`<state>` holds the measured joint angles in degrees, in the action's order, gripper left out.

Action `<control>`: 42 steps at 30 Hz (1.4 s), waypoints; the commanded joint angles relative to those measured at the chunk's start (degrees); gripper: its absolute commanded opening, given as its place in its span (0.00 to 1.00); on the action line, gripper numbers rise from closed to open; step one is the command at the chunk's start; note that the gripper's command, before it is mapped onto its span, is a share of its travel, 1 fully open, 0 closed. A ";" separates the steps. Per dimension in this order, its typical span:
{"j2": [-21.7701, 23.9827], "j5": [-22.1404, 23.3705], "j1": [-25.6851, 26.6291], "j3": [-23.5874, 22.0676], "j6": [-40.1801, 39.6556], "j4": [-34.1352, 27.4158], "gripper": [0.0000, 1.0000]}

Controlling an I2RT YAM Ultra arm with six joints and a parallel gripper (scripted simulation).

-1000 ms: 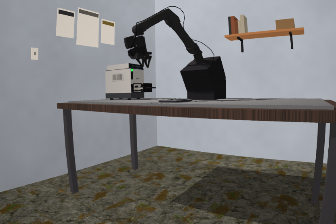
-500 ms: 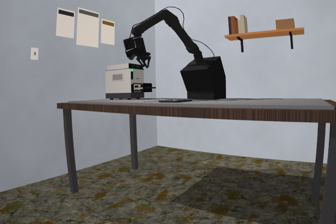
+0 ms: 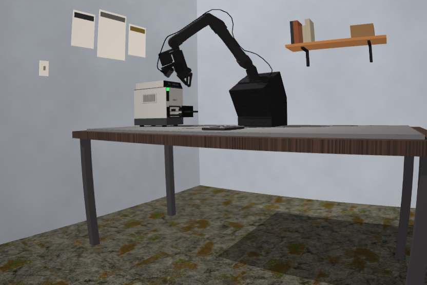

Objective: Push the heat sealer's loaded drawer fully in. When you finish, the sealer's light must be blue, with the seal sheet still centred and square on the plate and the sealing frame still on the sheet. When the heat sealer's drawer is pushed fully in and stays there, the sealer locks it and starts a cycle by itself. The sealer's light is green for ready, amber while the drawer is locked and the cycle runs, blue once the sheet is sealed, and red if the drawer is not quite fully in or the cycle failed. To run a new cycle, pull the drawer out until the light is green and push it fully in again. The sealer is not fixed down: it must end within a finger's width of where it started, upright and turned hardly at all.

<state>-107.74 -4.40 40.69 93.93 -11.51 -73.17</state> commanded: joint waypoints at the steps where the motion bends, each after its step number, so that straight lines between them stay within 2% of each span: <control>1: 2.44 1.09 2.13 1.58 3.27 0.34 0.45; 2: 2.44 1.08 2.66 -1.18 2.81 1.02 0.45; 4: 2.94 1.13 3.80 -2.40 1.72 1.81 0.45; 8: 2.81 2.21 6.65 -1.35 6.24 0.97 0.45; 9: 2.69 2.33 7.26 -3.36 6.54 1.47 0.45; 11: 3.16 2.36 8.43 -4.54 5.46 2.24 0.45; 14: 2.98 3.17 10.58 -5.10 8.84 1.56 0.45; 16: 2.98 3.17 10.58 -5.10 8.84 1.56 0.45; 17: 3.19 3.50 11.42 -3.16 9.88 1.34 0.45; 18: 3.25 3.62 12.09 -3.47 10.12 2.10 0.45; 19: 3.25 3.59 12.60 -6.26 9.67 2.42 0.45; 24: 3.32 4.70 16.11 -7.29 13.52 1.99 0.45; 28: 4.03 4.53 18.61 -9.80 12.10 3.72 0.45; 31: 4.35 4.46 18.80 -7.66 11.92 3.84 0.45; 42: 4.28 4.32 18.54 -7.62 11.92 3.72 0.45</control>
<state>-105.75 0.01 58.67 84.71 -0.25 -70.13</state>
